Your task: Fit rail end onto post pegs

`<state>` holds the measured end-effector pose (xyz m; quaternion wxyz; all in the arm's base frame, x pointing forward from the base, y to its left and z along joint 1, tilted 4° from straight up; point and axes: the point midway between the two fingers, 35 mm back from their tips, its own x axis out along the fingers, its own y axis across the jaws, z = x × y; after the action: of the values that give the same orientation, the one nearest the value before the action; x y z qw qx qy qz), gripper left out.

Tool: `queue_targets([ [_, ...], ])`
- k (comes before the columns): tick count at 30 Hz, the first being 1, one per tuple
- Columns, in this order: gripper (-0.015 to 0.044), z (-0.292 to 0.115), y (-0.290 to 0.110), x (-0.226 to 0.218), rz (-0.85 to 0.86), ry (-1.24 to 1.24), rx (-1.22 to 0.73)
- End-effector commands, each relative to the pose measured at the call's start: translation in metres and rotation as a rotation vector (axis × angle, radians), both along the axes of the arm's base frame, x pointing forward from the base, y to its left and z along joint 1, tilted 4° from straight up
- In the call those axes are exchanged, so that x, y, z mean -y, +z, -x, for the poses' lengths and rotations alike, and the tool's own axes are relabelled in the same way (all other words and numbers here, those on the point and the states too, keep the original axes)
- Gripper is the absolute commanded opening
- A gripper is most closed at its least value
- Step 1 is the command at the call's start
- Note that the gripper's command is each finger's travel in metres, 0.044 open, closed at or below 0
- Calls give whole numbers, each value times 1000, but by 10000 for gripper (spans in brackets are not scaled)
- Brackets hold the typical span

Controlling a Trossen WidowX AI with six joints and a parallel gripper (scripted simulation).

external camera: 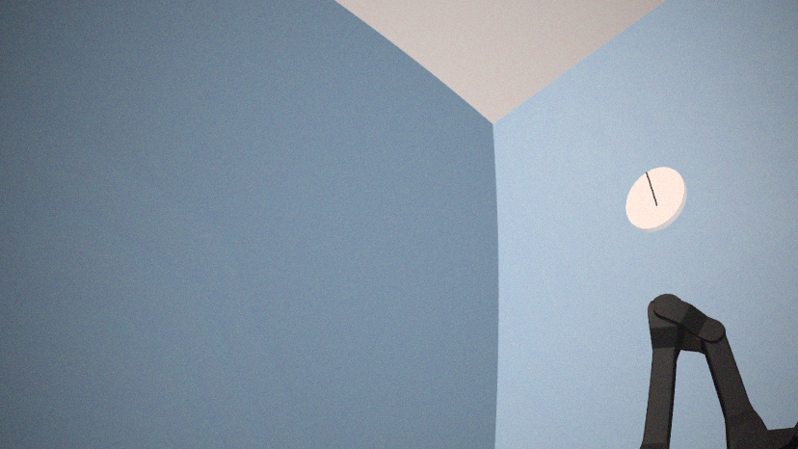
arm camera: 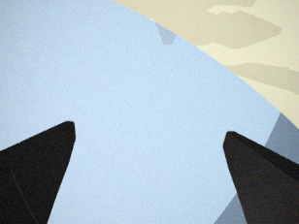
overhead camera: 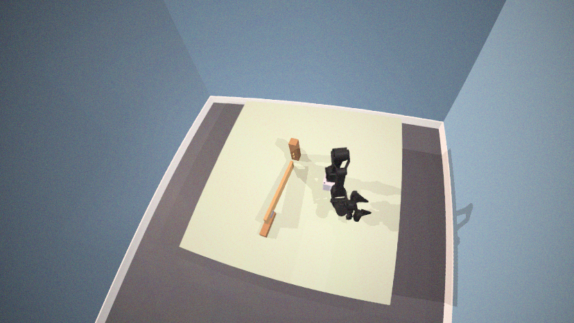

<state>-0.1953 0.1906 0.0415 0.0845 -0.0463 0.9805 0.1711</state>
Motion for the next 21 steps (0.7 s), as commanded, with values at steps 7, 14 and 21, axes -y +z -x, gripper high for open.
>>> queue_targets([
  [7,440,-34,-7,-52,-254,-164,105],
  [14,440,-124,-17,-120,-635,-359,420],
  [21,440,-214,-22,-145,-844,-401,752],
])
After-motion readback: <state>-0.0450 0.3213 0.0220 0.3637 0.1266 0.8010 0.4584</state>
